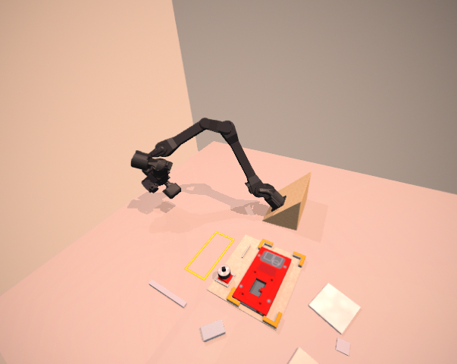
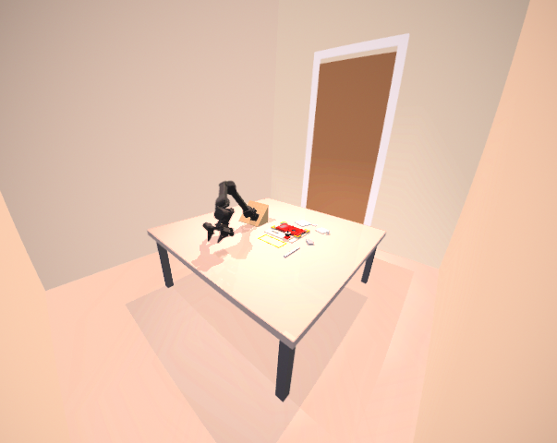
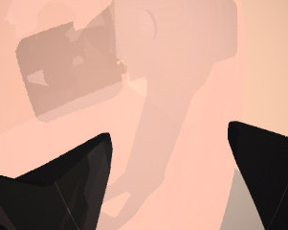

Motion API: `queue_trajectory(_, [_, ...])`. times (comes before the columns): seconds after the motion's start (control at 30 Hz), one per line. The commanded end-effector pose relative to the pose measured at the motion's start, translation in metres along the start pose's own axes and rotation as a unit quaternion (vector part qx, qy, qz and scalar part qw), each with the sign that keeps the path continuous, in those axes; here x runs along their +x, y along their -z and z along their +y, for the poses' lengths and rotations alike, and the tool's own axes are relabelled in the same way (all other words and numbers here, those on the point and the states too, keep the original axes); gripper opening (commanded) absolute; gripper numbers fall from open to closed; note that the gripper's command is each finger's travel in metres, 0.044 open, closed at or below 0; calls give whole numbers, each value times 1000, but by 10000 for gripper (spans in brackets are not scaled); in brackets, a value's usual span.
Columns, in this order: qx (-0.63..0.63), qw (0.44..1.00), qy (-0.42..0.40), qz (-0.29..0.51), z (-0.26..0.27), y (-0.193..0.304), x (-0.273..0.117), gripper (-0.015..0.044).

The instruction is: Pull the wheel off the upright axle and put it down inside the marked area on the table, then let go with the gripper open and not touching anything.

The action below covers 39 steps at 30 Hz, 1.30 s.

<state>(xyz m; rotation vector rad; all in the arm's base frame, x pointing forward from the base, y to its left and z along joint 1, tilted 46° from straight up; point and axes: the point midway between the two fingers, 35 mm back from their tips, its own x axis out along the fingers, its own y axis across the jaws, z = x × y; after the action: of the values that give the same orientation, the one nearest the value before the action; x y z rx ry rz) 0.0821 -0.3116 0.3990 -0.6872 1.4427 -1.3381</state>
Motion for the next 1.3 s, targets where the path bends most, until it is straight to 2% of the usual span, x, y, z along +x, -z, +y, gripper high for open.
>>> queue_trajectory(0.0, [7,998,-43,-47,36,-43,-11,300])
queue_trajectory(0.27, [7,986,-137,-98,121,-110,-50,300])
queue_trajectory(0.57, [-19,967,-224,-123,233,-151,-135,300])
queue_trajectory(0.77, [-41,959,-254,-118,297,-148,-192,300])
queue_trajectory(1.0, [-70,959,-256,-94,367,-115,-257,300])
queue_trajectory(1.27, [-67,963,-248,-87,383,-104,-271,300])
